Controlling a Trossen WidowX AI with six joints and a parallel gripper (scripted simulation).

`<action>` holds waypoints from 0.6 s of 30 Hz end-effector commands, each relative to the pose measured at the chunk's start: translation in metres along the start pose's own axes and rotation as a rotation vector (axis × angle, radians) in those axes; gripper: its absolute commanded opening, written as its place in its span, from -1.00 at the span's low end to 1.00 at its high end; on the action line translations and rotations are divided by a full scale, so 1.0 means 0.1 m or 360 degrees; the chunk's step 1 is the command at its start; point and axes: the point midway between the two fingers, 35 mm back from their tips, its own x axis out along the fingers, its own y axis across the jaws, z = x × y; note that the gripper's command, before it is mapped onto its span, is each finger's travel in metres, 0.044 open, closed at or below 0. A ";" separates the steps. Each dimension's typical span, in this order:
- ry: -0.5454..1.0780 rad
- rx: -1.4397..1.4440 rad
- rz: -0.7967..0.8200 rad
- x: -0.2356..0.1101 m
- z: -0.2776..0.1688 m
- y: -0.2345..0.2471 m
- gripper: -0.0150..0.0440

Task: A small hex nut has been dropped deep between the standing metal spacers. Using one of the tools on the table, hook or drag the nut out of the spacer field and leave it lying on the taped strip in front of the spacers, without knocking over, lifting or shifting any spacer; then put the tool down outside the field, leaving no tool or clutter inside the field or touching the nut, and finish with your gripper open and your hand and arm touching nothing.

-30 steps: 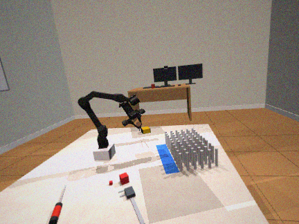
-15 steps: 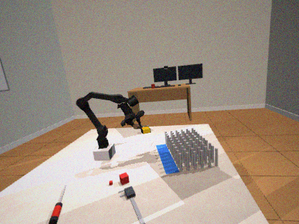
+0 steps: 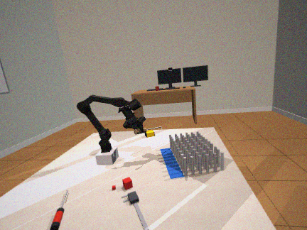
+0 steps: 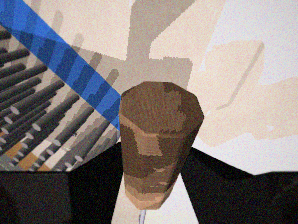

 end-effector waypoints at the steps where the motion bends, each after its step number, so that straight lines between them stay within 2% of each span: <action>1: 0.0018 0.0250 0.0012 -0.03 0.05 0.02 -0.49; 18: 0.0033 0.1171 0.0046 -0.08 0.29 0.10 -0.49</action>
